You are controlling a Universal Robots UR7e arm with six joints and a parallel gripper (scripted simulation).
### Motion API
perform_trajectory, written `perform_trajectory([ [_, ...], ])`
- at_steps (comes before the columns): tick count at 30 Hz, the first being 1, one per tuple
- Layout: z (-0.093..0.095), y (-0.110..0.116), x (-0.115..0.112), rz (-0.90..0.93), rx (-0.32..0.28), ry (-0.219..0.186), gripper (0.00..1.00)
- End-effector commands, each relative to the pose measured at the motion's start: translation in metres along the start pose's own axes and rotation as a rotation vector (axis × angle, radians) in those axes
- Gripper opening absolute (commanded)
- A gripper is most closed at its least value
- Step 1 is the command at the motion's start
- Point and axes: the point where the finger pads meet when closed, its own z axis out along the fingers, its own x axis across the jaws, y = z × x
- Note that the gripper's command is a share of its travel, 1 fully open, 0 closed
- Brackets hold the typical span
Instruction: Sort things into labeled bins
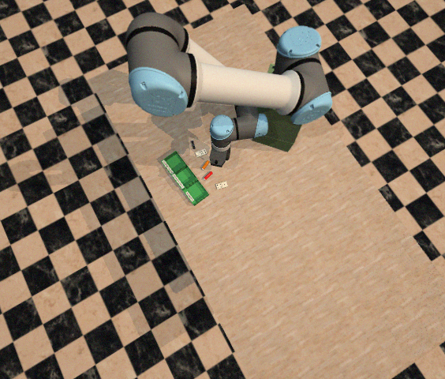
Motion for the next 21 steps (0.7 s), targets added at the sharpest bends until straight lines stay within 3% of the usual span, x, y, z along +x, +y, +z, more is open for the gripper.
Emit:
perform_trajectory([
  [1,-0.010,0.000,-0.001,0.000,-0.002,-0.005,0.34],
  [20,-0.017,0.000,-0.001,0.000,-0.002,-0.005,0.34],
  [21,-0.016,-0.001,0.009,0.002,0.000,0.001,0.34],
])
